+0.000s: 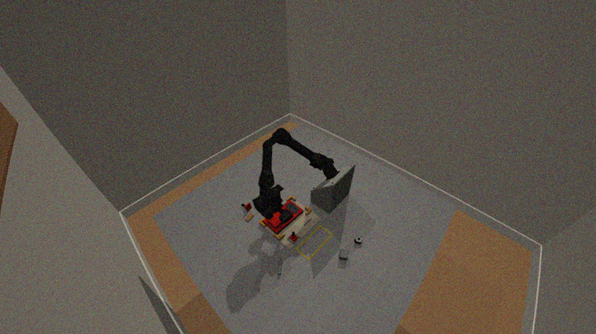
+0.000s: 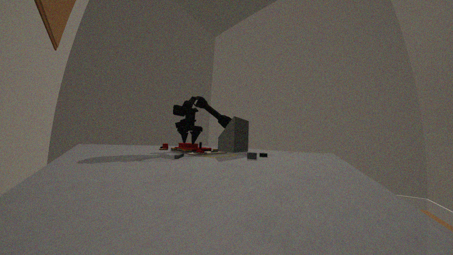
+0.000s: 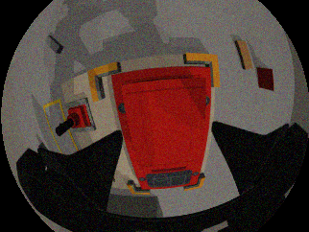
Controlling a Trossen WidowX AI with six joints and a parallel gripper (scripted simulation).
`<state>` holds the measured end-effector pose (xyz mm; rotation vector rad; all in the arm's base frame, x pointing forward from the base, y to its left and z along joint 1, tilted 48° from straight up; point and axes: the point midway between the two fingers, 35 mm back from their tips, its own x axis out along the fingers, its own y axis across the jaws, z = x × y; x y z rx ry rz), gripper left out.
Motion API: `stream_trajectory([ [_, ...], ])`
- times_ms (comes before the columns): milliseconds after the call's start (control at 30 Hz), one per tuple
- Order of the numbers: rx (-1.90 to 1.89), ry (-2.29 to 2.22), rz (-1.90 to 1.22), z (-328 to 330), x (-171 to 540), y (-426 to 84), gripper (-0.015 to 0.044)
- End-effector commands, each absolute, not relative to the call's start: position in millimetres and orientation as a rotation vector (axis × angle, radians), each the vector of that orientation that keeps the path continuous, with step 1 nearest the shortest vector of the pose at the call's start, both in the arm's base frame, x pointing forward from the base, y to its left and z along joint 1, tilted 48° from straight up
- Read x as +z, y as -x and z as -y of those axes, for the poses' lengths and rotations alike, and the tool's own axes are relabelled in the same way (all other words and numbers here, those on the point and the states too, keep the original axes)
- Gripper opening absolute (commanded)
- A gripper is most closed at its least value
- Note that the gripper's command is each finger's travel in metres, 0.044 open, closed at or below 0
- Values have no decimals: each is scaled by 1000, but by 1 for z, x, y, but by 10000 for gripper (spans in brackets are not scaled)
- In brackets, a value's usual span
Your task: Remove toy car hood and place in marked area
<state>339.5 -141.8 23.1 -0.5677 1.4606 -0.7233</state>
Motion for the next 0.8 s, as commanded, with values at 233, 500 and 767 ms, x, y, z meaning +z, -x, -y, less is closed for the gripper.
stream_trajectory([
  [233,-721,577,-1467,146,19,-338,440],
  [500,-721,578,-1467,149,16,-338,440],
  [767,-722,578,-1467,152,13,-337,440],
])
